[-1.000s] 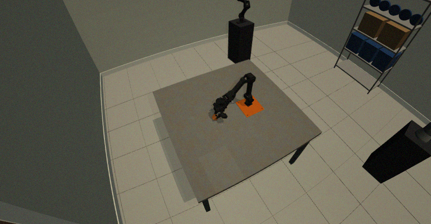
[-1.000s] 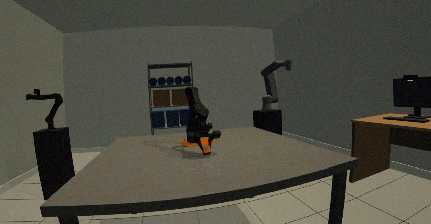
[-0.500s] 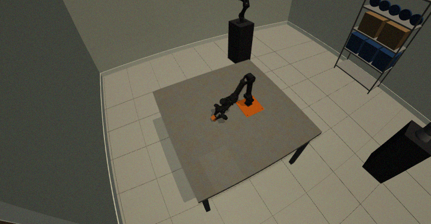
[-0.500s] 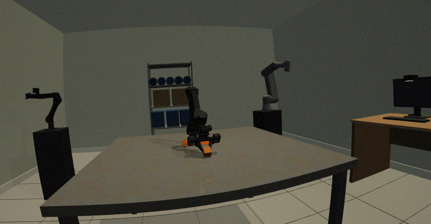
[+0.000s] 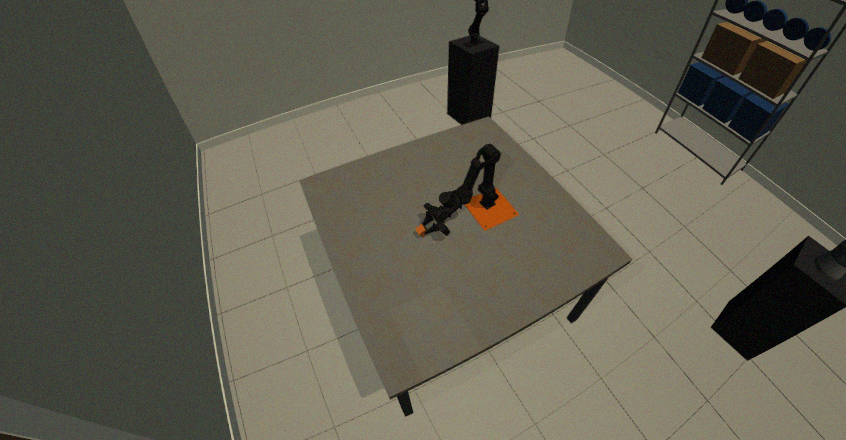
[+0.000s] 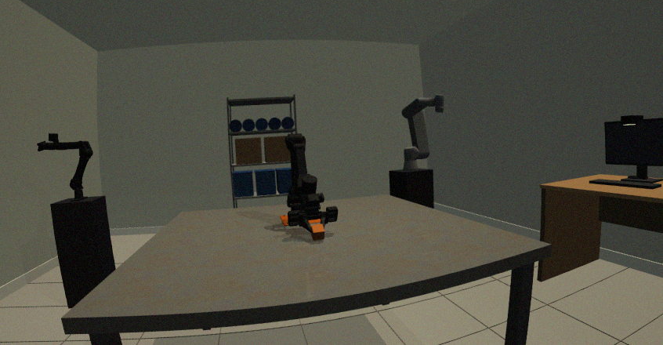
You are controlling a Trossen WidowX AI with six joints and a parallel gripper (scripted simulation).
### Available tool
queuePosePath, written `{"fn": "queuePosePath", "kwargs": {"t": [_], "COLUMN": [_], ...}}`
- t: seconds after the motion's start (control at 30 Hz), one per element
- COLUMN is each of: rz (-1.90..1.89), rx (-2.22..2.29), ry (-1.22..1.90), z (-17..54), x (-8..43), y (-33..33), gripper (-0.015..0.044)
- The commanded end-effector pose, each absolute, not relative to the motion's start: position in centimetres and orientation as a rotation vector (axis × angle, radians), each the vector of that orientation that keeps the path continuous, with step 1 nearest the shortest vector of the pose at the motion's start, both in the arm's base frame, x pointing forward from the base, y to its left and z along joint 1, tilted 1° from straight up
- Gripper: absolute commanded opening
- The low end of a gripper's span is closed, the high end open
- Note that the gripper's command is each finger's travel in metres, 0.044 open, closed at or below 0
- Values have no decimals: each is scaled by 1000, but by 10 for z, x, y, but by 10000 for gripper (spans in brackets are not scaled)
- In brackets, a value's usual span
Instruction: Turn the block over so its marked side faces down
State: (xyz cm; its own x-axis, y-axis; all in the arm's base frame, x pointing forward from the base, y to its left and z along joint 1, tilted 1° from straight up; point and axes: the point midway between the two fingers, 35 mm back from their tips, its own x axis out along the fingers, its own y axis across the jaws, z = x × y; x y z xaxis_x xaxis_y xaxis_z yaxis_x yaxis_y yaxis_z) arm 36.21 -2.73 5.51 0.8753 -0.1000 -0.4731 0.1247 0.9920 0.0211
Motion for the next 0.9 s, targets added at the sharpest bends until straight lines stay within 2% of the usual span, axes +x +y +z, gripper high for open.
{"fn": "queuePosePath", "kwargs": {"t": [0.0,0.37,0.87], "rz": [-122,-122,-122], "rx": [47,47,47], "ry": [475,475,475], "z": [55,55,55], "x": [361,361,361], "y": [-28,-28,-28], "gripper": [0,0,394]}}
